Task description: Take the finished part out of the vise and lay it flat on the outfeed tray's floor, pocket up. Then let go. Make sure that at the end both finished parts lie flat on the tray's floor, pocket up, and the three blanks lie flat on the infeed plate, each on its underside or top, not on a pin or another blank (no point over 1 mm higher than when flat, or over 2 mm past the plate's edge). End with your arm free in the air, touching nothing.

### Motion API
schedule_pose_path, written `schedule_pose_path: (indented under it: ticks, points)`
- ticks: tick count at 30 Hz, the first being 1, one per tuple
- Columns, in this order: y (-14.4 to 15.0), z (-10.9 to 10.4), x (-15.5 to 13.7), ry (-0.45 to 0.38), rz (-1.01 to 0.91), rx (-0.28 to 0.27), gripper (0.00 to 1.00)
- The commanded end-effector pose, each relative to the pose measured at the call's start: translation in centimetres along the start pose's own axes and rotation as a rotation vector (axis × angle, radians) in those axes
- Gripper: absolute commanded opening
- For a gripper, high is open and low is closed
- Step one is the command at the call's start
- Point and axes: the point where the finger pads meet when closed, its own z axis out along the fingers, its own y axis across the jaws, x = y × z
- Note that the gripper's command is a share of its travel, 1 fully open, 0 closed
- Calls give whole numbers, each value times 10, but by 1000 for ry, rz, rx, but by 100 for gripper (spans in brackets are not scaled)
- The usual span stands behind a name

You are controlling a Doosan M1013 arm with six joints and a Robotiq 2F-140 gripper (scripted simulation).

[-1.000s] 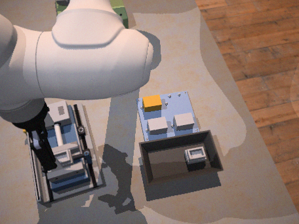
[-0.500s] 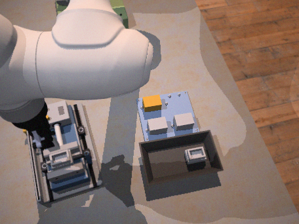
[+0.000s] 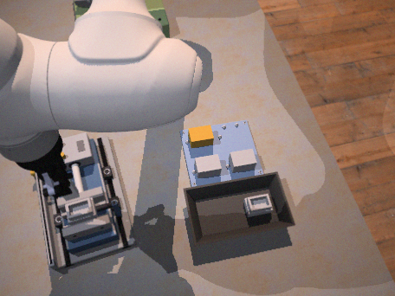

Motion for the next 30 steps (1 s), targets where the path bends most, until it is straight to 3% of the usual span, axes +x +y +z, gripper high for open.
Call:
schedule_pose_path:
  ticks: [1, 11, 12, 30]
  points:
    - [0, 0, 0, 0, 0, 0, 0]
    - [0, 0, 0, 0, 0, 0, 0]
    - [0, 0, 0, 0, 0, 0, 40]
    - [0, 0, 0, 0, 0, 0, 40]
